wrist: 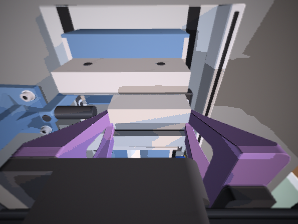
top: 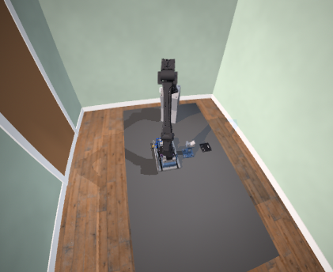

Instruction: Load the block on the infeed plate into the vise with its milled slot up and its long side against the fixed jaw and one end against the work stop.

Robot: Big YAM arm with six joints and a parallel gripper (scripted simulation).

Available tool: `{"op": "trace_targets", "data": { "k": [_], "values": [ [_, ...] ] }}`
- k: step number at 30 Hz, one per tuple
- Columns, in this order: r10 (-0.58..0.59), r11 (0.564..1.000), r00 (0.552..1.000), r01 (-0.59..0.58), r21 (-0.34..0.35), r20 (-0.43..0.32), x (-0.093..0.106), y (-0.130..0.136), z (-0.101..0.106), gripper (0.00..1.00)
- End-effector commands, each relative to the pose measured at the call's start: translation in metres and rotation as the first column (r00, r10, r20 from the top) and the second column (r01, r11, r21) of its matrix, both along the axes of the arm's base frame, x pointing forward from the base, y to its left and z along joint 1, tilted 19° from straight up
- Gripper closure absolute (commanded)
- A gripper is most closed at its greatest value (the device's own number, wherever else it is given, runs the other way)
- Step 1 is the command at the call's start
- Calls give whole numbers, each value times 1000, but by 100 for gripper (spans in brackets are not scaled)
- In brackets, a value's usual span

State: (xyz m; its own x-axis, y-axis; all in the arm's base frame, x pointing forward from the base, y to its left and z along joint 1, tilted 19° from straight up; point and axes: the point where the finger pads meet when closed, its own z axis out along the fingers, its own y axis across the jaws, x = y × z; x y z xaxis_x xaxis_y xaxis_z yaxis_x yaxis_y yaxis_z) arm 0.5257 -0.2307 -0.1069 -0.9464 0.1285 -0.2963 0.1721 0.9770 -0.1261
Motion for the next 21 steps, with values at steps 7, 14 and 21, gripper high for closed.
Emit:
{"op": "trace_targets", "data": {
  "k": [7,14,21],
  "values": [
    [6,1000,999,-6,-12,35,13,1,18,100],
    [6,1000,999,-6,-12,35,14,1,18,100],
    [6,1000,999,-6,-12,36,15,1,19,100]
  ]
}}
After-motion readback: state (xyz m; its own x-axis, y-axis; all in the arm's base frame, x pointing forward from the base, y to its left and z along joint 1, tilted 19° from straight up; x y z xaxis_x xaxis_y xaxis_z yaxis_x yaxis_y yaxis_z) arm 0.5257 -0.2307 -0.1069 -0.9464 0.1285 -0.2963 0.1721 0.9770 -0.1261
